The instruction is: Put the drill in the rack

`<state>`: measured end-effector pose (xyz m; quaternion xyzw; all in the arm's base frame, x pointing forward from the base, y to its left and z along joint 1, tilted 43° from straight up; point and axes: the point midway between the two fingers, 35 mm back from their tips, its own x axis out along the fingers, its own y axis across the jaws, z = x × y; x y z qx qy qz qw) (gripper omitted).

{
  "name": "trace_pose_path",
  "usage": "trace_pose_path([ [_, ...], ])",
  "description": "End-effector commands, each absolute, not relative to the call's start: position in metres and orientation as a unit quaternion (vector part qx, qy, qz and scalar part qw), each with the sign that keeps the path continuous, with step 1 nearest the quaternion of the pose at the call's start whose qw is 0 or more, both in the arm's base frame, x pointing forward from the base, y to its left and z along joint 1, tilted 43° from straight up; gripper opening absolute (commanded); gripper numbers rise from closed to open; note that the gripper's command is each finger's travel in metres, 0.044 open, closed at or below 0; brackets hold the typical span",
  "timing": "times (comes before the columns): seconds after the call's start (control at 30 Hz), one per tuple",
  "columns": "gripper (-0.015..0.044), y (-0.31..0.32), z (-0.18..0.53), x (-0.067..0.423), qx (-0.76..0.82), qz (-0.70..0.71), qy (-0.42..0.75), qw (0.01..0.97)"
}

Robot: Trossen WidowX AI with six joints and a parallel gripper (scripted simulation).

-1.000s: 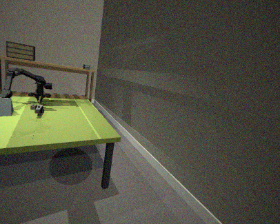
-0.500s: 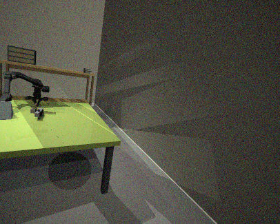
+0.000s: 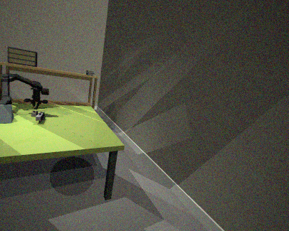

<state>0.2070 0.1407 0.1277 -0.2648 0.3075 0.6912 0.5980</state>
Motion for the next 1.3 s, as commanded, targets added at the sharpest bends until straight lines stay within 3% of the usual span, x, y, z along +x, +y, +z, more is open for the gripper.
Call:
trace_pose_path([
  [0.0,0.0000,0.146,0.123,0.205,-0.264,0.690,0.307,0.600],
  [1.2,0.0000,0.176,0.092,0.199,-0.263,0.690,0.306,0.600],
  [1.27,0.0052,0.174,0.098,0.199,-0.261,0.692,0.303,0.601],
])
